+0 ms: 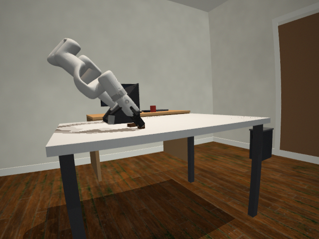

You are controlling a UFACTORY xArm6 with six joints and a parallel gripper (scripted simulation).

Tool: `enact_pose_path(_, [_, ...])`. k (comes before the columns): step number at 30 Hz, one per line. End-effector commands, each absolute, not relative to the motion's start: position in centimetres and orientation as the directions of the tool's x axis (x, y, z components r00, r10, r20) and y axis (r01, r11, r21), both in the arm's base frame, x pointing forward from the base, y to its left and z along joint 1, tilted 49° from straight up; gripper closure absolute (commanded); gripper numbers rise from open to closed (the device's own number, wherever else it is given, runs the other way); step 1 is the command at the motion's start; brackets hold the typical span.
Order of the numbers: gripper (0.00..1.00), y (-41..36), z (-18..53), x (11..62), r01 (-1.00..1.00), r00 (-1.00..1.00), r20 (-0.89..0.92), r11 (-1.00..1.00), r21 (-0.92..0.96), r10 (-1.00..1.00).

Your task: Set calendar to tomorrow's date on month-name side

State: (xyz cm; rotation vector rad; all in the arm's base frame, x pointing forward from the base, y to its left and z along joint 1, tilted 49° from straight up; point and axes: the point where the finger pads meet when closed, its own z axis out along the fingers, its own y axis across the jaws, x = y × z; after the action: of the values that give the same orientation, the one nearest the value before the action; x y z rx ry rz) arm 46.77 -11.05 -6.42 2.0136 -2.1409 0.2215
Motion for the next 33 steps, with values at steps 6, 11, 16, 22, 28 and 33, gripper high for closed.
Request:
enact_pose_path(6, [0.65, -10.98, -6.33, 46.9, -0.998, -0.055, 0.242, 0.062, 0.021, -0.969])
enact_pose_path(11, [0.57, -10.98, -6.33, 46.9, -0.998, -0.055, 0.242, 0.062, 0.021, -0.969])
enact_pose_path(16, [0.31, -10.98, -6.33, 46.9, -0.998, -0.055, 0.242, 0.062, 0.021, -0.969])
enact_pose_path(22, [0.31, -10.98, -6.33, 46.9, -0.998, -0.055, 0.242, 0.062, 0.021, -0.969])
enact_pose_path(28, [0.31, -10.98, -6.33, 46.9, -0.998, -0.055, 0.242, 0.062, 0.021, -0.969])
enact_pose_path(33, [0.31, -10.98, -6.33, 46.9, -0.998, -0.055, 0.242, 0.062, 0.021, -0.969])
